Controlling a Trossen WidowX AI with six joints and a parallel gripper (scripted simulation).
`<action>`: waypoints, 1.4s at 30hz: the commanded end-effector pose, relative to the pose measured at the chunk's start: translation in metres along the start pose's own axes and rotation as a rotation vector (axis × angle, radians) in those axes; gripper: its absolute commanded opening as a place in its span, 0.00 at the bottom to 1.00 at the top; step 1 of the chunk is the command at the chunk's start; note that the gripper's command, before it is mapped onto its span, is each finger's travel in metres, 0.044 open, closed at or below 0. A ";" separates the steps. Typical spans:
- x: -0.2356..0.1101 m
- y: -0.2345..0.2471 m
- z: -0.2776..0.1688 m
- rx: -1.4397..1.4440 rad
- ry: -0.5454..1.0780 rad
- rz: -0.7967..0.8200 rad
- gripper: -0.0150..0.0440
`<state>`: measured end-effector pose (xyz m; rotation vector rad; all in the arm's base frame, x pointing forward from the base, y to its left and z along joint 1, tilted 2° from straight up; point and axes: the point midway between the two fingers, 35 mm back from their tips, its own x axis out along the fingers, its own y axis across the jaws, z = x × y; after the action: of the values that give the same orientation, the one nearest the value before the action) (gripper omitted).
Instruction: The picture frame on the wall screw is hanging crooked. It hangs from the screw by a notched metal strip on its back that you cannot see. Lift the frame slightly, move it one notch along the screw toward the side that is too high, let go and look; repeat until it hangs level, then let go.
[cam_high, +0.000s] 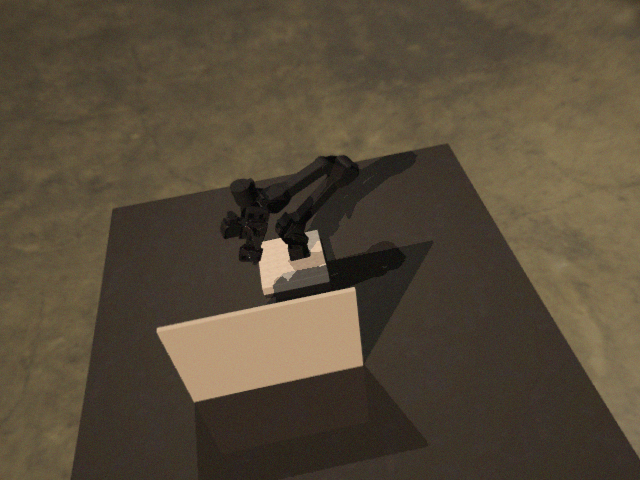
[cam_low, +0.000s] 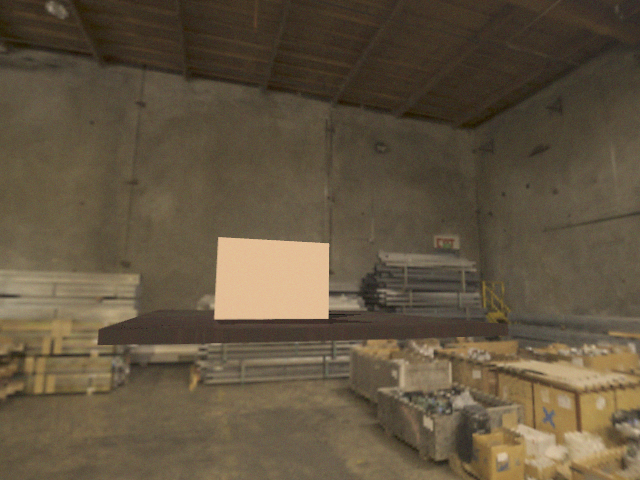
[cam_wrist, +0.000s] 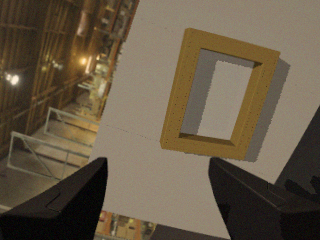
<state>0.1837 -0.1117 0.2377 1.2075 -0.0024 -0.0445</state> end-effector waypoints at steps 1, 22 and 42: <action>0.000 0.000 -0.001 -0.002 0.004 0.001 0.69; 0.039 -0.026 0.008 0.100 0.002 0.002 0.69; 0.076 -0.041 0.004 0.166 0.002 0.009 0.69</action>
<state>0.2561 -0.1324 0.1985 1.3702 -0.0053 -0.0336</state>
